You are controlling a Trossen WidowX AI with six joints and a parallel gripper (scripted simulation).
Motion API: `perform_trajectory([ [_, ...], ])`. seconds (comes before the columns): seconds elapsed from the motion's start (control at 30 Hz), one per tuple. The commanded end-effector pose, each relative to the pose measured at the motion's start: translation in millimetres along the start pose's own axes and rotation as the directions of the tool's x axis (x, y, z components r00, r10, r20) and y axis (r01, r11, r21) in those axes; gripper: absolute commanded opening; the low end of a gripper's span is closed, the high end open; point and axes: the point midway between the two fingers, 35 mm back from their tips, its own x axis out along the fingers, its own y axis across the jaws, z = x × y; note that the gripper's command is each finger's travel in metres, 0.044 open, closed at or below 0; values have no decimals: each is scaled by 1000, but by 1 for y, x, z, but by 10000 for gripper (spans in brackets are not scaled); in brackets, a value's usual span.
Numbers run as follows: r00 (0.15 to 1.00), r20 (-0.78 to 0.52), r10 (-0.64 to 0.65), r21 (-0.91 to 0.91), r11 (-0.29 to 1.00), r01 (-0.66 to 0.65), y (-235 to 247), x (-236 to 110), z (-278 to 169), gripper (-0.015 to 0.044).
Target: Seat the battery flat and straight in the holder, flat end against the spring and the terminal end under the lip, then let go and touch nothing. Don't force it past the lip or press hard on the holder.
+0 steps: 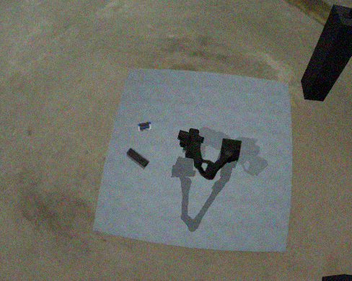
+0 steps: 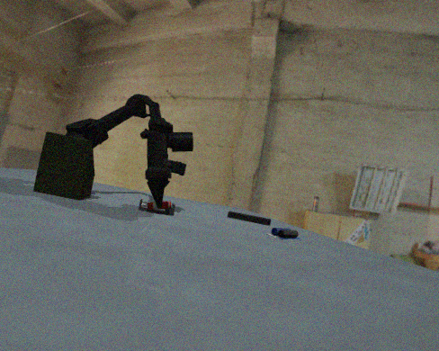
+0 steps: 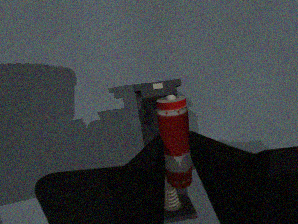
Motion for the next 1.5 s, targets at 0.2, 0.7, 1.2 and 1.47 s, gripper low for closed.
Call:
perform_trajectory([
  [0.2,997,-79,-5,1,1000,5,1,5,-6,59],
  [0.7,986,-167,-11,-7,1000,10,4,5,-5,59],
  [1.2,968,-251,-19,-14,1000,16,7,4,-5,59],
  [1.47,956,-294,-24,-17,1000,20,9,4,-4,59],
])
